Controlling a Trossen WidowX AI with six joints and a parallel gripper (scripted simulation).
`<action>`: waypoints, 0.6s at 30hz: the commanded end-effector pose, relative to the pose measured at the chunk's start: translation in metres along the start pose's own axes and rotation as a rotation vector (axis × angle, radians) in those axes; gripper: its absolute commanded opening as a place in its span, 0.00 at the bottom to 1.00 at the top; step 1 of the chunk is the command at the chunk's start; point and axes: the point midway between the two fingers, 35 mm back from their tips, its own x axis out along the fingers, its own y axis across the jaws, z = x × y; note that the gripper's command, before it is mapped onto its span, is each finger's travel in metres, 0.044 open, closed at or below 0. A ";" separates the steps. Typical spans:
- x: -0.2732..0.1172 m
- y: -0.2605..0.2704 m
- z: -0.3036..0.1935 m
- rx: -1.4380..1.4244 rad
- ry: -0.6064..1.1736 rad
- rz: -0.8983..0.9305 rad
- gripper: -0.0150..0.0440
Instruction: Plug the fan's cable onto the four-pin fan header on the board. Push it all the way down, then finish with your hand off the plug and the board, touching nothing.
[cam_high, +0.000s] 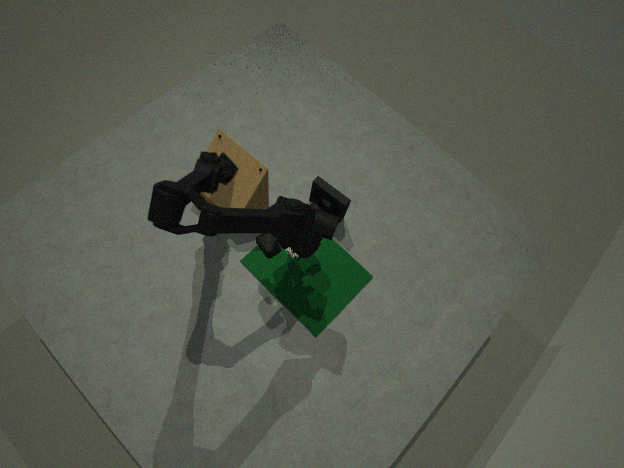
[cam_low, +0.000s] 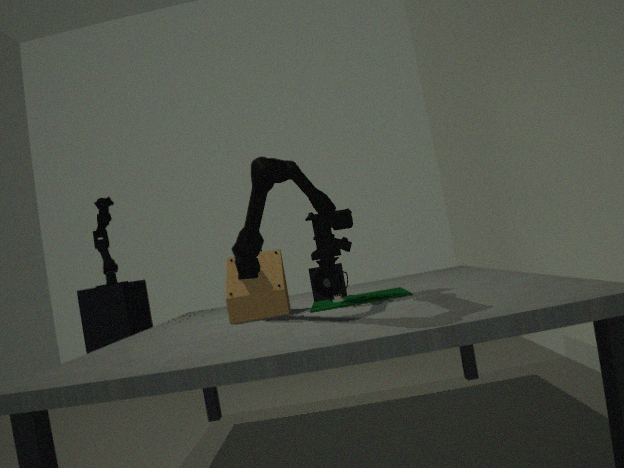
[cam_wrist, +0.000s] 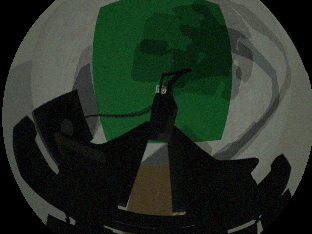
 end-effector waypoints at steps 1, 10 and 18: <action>0.000 0.000 -0.001 -0.004 0.003 0.002 0.25; 0.013 0.000 -0.001 0.002 0.003 0.002 0.25; 0.022 0.000 -0.001 0.003 0.003 0.001 0.25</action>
